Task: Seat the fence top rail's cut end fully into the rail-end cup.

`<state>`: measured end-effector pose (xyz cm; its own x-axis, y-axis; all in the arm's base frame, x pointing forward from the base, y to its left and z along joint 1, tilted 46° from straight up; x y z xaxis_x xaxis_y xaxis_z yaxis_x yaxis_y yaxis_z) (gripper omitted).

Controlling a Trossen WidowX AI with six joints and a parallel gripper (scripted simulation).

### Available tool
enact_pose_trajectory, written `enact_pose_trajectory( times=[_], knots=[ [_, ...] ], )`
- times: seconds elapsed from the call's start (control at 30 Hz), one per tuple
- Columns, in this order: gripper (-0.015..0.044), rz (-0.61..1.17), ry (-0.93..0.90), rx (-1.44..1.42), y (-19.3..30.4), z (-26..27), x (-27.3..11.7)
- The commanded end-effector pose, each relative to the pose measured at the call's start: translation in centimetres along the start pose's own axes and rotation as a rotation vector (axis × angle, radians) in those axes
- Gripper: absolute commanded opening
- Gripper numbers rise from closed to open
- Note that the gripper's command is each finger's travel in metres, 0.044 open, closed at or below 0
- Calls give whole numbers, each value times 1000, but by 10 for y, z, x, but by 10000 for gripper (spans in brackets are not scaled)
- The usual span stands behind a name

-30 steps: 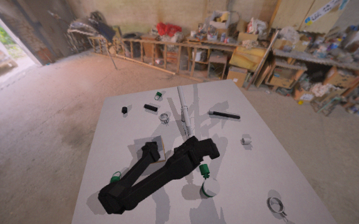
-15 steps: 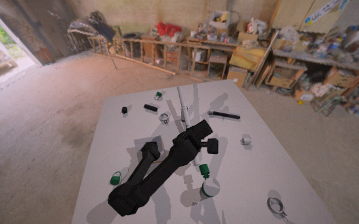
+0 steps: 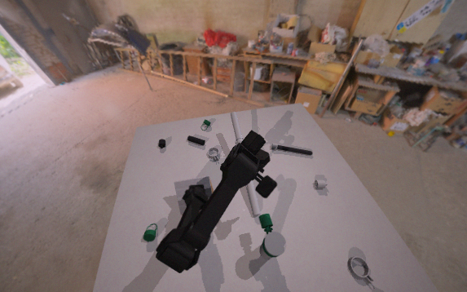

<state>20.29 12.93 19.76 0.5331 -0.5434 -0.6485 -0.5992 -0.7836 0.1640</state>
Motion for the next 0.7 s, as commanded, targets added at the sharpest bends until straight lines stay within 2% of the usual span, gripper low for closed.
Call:
enact_pose_trajectory(
  times=[0.0, 0.1, 0.5, 0.67],
  knots=[
    [440, 8, 80, 507, -30, 33, -31],
    [440, 3, 91, 593, -33, 37, -35],
    [440, 3, 91, 593, -33, 37, -35],
    [440, 78, 71, 836, -38, 40, -17]
  ],
)
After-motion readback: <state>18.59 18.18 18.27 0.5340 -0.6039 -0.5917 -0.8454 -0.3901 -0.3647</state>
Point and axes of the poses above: the point midway between the two fingers, 35 mm back from their tips, its own x axis out along the fingers, its own z axis across the jaws, y = z × x, the point moved 7 cm from there along -x, back along the fingers, and after that the axes turned 9 degrees about -x, right-handed, at the moved point
